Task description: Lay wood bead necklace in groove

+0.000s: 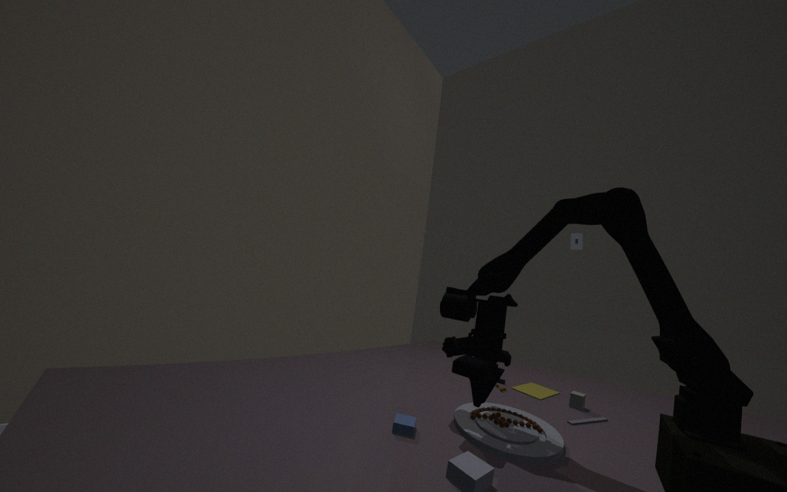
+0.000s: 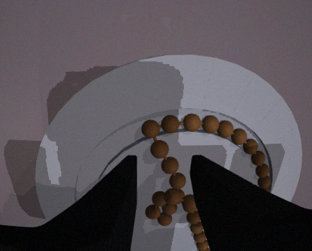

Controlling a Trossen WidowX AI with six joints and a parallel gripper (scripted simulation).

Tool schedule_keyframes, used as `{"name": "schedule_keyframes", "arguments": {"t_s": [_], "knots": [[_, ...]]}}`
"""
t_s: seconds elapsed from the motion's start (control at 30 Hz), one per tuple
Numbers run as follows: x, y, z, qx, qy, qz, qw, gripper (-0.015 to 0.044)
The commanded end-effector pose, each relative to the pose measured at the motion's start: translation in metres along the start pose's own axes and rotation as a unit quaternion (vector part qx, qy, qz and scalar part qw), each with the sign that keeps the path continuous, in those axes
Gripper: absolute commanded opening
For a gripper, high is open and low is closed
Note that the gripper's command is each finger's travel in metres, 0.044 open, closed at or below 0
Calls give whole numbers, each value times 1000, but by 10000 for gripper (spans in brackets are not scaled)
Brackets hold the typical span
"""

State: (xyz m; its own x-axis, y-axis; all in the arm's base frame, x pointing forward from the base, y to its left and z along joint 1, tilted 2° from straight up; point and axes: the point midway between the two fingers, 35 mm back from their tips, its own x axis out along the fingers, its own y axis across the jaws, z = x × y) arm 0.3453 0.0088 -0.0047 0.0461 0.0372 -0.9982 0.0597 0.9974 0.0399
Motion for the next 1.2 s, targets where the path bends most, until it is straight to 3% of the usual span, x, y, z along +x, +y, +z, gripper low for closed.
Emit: {"name": "schedule_keyframes", "arguments": {"t_s": [0.0, 0.47, 0.63, 1.17], "knots": [[8, 0, -2, 2, 4, 0, 1000, 120], [25, 0, -3, 4, 6, 0, 1000, 120], [23, 0, -3, 1, 5, 0, 1000, 0], [23, 0, -3, 1, 5, 0, 1000, 0]]}}
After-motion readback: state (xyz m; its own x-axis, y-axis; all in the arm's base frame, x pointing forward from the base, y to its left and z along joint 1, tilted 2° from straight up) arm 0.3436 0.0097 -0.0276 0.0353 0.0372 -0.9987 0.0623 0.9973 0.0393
